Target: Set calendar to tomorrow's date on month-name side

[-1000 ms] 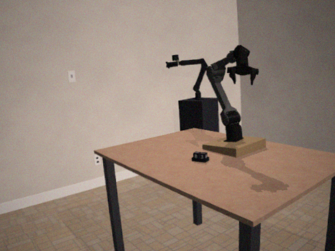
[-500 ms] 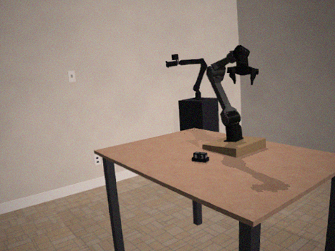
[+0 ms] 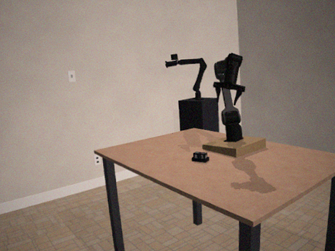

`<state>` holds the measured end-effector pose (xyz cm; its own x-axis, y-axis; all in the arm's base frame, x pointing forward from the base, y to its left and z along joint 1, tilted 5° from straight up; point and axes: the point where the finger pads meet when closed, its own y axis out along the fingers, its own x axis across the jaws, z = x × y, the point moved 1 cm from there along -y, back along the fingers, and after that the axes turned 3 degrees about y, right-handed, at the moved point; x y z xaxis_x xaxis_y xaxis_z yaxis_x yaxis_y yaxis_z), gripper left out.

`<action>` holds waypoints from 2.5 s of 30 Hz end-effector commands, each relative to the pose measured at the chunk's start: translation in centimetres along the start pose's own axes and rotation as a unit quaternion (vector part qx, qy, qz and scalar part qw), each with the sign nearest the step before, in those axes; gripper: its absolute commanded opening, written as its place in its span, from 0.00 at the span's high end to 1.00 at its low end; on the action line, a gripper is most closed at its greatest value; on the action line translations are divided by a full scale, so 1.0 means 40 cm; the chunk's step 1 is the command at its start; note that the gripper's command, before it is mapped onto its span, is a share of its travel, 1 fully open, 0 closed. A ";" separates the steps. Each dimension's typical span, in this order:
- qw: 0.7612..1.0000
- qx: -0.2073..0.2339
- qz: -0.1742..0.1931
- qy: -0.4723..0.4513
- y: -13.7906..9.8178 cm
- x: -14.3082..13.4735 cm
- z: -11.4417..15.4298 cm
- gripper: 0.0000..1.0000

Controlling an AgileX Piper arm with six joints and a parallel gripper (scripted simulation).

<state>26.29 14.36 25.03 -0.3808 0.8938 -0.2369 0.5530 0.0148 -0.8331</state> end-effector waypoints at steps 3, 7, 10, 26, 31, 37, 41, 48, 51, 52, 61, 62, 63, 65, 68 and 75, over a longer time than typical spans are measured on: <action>0.993 0.112 0.015 0.031 0.141 -0.115 0.064 0.00; 0.977 0.200 0.003 0.077 0.232 -0.212 0.156 0.00; 0.960 0.253 -0.018 0.120 0.285 -0.282 0.233 0.00; 0.945 0.285 -0.038 0.155 0.315 -0.325 0.296 0.00; 0.946 0.285 -0.040 0.151 0.316 -0.325 0.297 0.00; 0.952 0.284 -0.055 0.102 0.323 -0.323 0.302 0.00; 0.956 0.280 -0.075 0.035 0.330 -0.322 0.306 0.00; 0.943 0.259 -0.131 -0.162 0.351 -0.317 0.318 0.00; 0.918 0.241 -0.160 -0.271 0.362 -0.314 0.324 0.00; 0.917 0.241 -0.161 -0.273 0.362 -0.314 0.324 0.00; 0.829 0.197 -0.212 -0.478 0.383 -0.309 0.338 0.00; 0.818 0.192 -0.217 -0.497 0.385 -0.308 0.340 0.00; 0.808 0.188 -0.221 -0.513 0.387 -0.308 0.341 0.00; 0.792 0.181 -0.226 -0.537 0.389 -0.307 0.342 0.00; 0.780 0.176 -0.229 -0.555 0.391 -0.307 0.342 0.00; 0.778 0.175 -0.230 -0.558 0.391 -0.307 0.342 0.39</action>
<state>29.49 -2.53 8.15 -0.9928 -0.1198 0.0005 0.0093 -0.0812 -0.9967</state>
